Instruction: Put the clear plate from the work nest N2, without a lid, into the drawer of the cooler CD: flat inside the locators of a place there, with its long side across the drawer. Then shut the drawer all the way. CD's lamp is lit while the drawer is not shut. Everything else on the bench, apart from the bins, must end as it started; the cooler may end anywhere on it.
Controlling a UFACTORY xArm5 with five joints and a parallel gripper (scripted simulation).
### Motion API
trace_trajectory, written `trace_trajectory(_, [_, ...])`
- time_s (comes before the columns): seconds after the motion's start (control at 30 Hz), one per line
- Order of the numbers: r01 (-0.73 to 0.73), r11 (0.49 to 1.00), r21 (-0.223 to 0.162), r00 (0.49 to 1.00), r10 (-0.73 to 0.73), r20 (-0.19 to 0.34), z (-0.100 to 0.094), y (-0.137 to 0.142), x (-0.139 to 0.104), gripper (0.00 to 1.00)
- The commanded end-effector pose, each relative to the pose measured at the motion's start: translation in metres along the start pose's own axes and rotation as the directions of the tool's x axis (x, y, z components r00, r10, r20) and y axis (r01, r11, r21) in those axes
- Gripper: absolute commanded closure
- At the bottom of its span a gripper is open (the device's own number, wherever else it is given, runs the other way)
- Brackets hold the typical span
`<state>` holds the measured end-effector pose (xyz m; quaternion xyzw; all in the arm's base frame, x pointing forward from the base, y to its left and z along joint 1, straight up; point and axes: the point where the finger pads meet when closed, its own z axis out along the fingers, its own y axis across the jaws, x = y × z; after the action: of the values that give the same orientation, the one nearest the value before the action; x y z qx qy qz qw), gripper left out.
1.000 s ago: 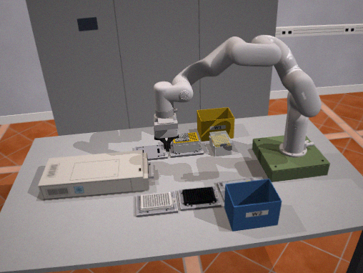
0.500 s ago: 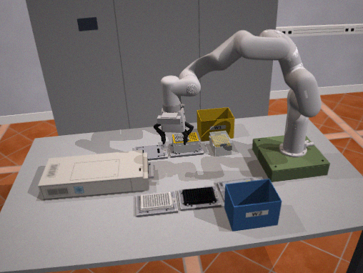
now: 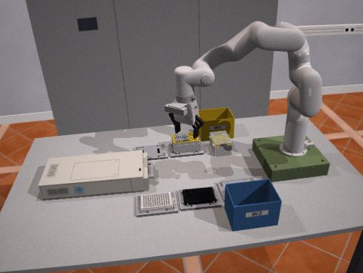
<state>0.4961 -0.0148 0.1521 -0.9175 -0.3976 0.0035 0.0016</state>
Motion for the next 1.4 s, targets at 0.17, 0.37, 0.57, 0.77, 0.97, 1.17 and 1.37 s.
trace_trajectory(0.17, [-0.299, 0.954, -0.015, 0.954, 0.299, -0.012, -0.028, -0.028, -0.025, 0.00])
trace_trajectory(0.37, [-0.483, 0.876, -0.012, 0.876, 0.483, -0.015, -0.043, -0.046, -0.042, 0.00])
trace_trajectory(0.57, [-0.647, 0.762, -0.009, 0.762, 0.647, -0.017, -0.048, -0.051, -0.047, 0.00])
trace_trajectory(0.77, [-0.743, 0.669, -0.007, 0.669, 0.743, -0.018, -0.048, -0.051, -0.047, 0.00])
trace_trajectory(0.97, [-0.753, 0.658, -0.007, 0.658, 0.753, -0.018, -0.048, -0.051, -0.047, 0.00])
trace_trajectory(1.17, [-0.753, 0.658, -0.007, 0.658, 0.753, -0.018, -0.048, -0.051, -0.047, 0.00])
trace_trajectory(1.37, [-0.753, 0.658, -0.007, 0.658, 0.753, -0.018, -0.048, -0.051, -0.047, 0.00])
